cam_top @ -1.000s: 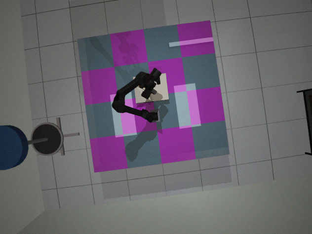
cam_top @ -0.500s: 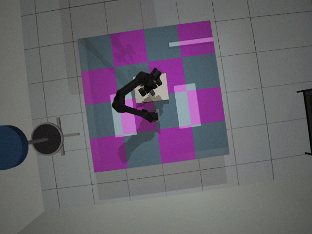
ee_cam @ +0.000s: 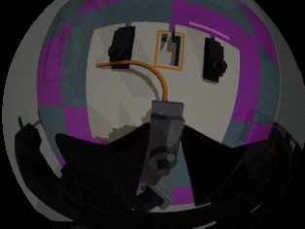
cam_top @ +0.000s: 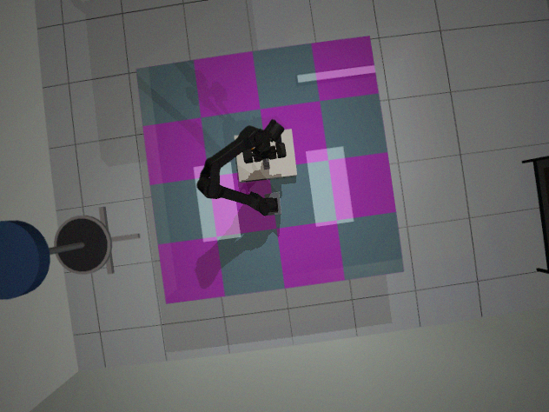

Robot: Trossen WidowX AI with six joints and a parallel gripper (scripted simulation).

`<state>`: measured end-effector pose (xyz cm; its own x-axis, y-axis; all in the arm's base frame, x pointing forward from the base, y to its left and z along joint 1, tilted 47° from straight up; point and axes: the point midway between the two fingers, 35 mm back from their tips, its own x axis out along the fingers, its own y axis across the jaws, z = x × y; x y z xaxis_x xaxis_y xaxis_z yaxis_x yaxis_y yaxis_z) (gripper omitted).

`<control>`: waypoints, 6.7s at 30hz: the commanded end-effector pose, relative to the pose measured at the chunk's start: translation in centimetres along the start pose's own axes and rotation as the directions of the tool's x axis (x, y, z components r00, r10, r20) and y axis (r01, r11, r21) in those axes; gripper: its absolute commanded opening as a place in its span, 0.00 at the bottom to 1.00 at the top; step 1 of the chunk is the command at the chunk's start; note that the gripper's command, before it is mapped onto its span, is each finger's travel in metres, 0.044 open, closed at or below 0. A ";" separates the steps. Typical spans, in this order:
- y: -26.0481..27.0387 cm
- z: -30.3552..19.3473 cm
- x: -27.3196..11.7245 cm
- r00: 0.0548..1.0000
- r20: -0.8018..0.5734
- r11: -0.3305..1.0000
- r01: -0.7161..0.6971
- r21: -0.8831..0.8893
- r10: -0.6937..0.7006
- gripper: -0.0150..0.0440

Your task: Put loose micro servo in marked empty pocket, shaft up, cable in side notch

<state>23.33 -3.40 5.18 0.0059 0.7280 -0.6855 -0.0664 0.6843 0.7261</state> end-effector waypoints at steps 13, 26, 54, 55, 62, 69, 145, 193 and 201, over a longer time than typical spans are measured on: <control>-0.3 4.3 -0.2 1.000 0.005 1.000 0.008 0.021 -0.008 0.25; -0.4 9.3 -0.3 1.000 0.007 1.000 0.008 0.019 -0.008 0.25; -0.4 11.2 1.7 1.000 0.008 0.999 0.007 0.041 -0.007 0.25; -0.4 11.2 1.7 1.000 0.008 0.999 0.007 0.041 -0.007 0.25; -0.4 11.2 1.7 1.000 0.008 0.999 0.007 0.041 -0.007 0.25; -0.4 11.1 1.8 1.000 0.007 0.999 0.007 0.041 -0.007 0.25; -0.4 11.3 6.6 1.000 0.008 0.999 0.005 0.040 -0.005 0.48; -0.6 0.7 -7.3 1.000 -0.002 0.986 -0.026 0.163 0.027 1.00; -0.6 0.7 -7.3 1.000 -0.002 0.986 -0.026 0.163 0.027 1.00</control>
<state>23.98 -8.93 9.71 0.0028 0.7491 -0.6625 0.0970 0.6591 0.7458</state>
